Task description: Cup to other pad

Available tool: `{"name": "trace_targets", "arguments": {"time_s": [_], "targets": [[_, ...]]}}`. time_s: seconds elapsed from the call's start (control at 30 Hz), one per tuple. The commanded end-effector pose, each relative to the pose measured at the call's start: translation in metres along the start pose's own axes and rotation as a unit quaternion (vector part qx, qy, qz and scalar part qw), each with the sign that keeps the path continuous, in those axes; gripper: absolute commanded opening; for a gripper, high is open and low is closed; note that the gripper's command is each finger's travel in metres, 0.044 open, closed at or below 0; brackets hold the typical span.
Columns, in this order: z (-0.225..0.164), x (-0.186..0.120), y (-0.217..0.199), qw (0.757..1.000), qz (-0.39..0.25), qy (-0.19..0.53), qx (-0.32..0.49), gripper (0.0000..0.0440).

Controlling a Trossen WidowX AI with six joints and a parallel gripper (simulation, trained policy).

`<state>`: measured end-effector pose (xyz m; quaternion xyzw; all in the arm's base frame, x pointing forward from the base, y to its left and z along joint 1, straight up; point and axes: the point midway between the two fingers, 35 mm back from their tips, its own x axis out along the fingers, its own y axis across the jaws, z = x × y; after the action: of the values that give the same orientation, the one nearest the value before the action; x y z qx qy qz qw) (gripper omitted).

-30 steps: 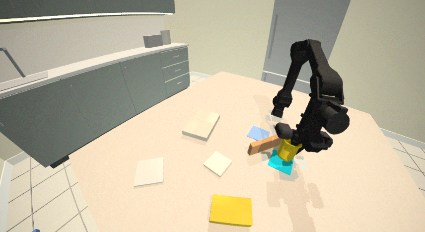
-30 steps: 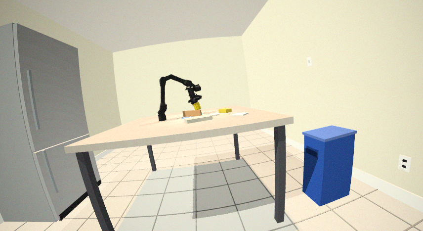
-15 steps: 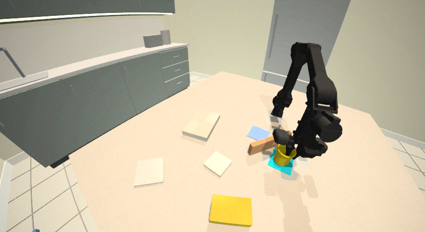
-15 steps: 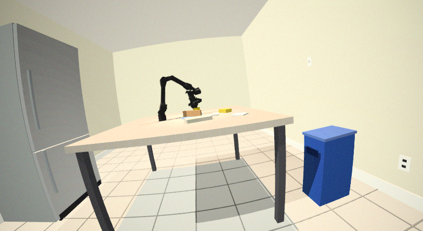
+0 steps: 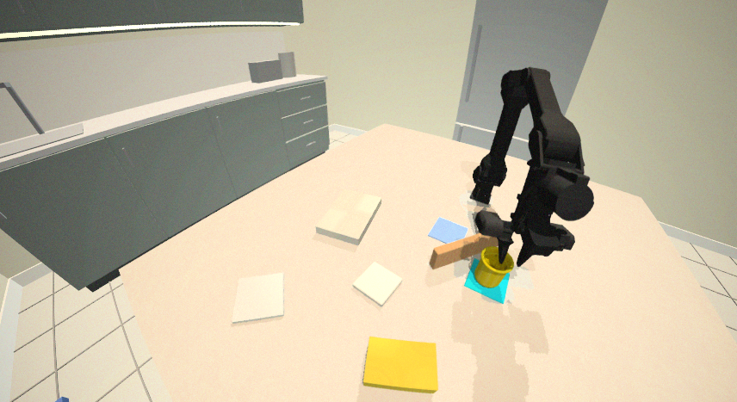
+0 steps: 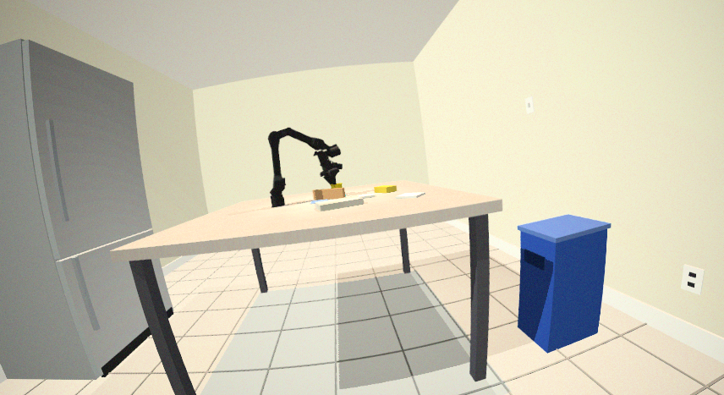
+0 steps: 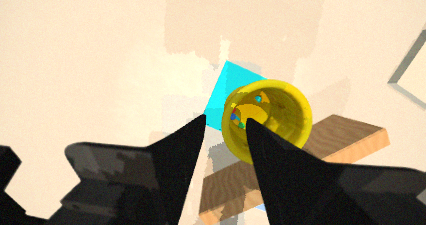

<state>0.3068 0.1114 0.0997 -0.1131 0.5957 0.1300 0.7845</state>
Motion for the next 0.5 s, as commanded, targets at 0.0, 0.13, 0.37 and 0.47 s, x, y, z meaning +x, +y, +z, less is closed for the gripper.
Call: {"name": "trace_targets", "arguments": {"time_s": [0.0, 0.13, 0.37, 0.47], "targets": [[-0.001, -0.010, 0.001, 1.000, 0.007, -0.009, 0.007, 0.0189], [-0.001, -0.022, 0.000, 1.000, 0.012, -0.022, 0.013, 0.0207], [0.004, -0.045, -0.003, 0.998, 0.015, -0.050, 0.023, 0.0273], [0.006, -0.054, -0.005, 0.998, 0.015, -0.060, 0.029, 0.0340]]}}
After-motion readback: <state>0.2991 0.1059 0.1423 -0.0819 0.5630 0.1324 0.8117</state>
